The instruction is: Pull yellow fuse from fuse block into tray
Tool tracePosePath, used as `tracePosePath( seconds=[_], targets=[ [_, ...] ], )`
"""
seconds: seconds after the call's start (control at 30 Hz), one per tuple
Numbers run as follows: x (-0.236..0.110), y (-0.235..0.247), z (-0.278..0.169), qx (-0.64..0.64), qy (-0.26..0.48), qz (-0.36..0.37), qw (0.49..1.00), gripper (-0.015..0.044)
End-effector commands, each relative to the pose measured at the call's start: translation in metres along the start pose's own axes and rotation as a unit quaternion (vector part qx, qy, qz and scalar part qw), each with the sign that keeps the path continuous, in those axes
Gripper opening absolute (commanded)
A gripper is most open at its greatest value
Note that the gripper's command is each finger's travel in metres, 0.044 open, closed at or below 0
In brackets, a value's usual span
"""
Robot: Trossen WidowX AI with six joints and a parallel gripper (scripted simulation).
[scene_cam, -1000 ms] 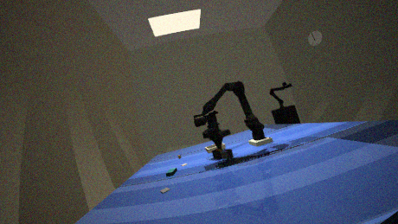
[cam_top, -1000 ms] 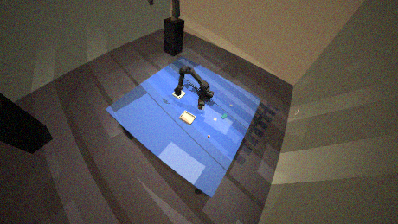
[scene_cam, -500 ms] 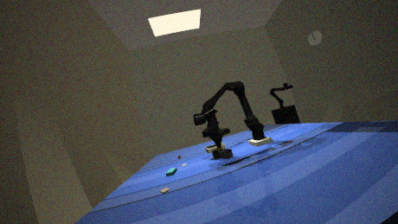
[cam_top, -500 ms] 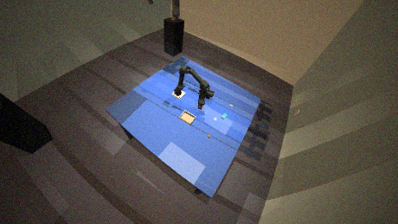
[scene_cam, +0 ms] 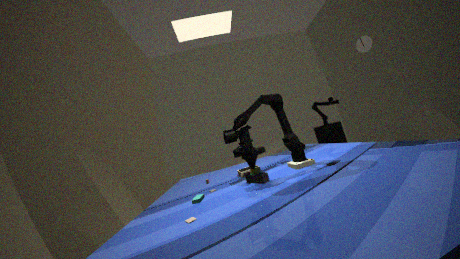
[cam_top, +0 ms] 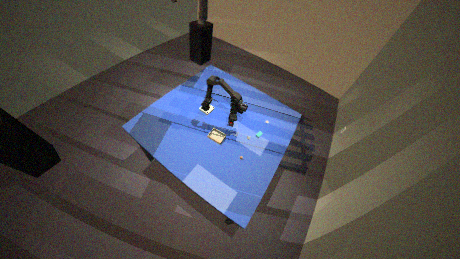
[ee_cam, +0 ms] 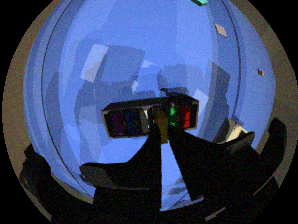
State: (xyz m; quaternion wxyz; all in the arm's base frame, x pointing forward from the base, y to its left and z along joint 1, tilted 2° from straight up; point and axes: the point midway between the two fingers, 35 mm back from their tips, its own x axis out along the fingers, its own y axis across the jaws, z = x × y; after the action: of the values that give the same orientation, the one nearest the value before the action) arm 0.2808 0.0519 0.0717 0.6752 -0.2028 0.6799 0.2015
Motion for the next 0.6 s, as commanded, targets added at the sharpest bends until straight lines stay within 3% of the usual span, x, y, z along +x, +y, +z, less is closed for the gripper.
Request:
tracePosePath(
  seconds=[0.0, 0.57],
  targets=[
    [-0.002, 0.0, 0.0, 0.0, 0.0, -0.001, 1.0, 0.0],
    [-0.013, 0.0, 0.0, 0.0, 0.001, -0.001, 1.0, 0.0]
  ],
)
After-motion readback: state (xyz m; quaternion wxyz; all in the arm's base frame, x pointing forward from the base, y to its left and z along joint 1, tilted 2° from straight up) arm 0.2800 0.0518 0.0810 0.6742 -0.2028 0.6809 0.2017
